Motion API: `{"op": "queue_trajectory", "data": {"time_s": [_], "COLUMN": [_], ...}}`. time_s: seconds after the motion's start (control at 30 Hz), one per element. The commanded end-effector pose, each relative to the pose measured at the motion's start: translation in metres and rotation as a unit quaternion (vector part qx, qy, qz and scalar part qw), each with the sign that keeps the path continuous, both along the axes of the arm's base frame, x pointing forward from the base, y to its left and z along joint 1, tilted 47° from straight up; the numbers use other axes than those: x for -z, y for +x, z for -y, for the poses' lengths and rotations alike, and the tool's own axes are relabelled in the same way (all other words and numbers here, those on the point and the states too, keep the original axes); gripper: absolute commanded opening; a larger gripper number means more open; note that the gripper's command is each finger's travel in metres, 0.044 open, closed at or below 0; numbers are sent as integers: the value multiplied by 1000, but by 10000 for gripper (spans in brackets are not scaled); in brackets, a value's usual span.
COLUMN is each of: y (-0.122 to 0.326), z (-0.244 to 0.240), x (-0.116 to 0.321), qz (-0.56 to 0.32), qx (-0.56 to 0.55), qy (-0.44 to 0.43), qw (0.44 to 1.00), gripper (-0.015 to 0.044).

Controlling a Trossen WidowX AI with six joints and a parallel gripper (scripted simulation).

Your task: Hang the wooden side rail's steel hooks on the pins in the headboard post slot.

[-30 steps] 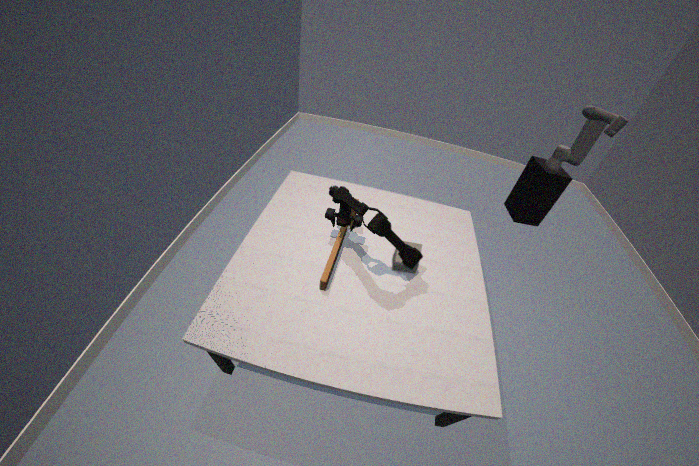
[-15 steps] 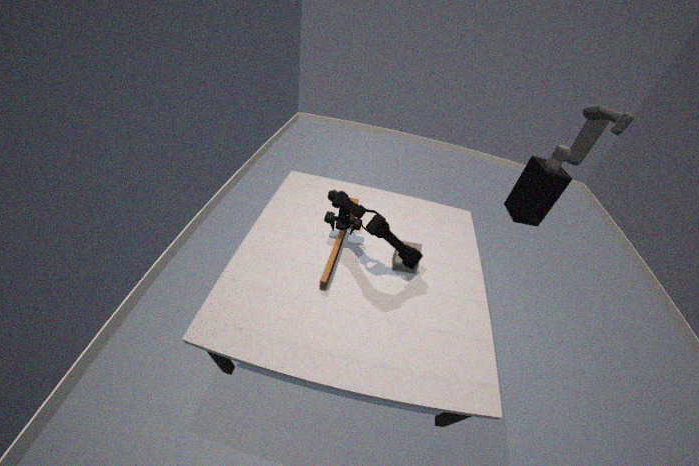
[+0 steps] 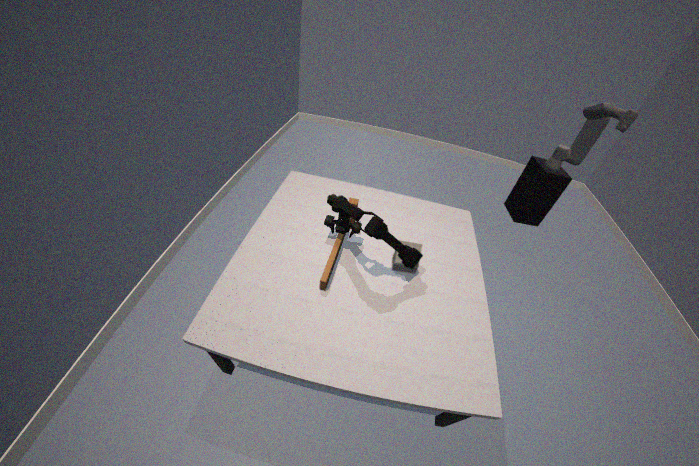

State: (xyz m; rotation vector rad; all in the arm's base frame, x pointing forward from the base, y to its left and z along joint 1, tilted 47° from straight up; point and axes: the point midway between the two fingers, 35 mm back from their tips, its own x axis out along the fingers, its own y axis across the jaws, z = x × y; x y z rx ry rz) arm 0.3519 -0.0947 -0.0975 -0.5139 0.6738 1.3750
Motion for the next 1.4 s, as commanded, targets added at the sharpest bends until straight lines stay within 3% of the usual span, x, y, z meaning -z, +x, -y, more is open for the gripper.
{"op": "queue_trajectory", "data": {"time_s": [0.0,0.17,0.6,0.77,0.87,1.37], "y": [0,0,0,0,0,-4], "z": [-8,-9,-9,-9,-9,-9], "x": [5,7,7,7,7,6], "qz": [-2,-2,-2,-2,-2,-2], "qx": [1,1,1,1,1,1], "qy": [3,3,3,3,3,3], "qw": [1000,1000,1000,1000,1000,1000], "gripper": [440,440,99,65,0,0]}}
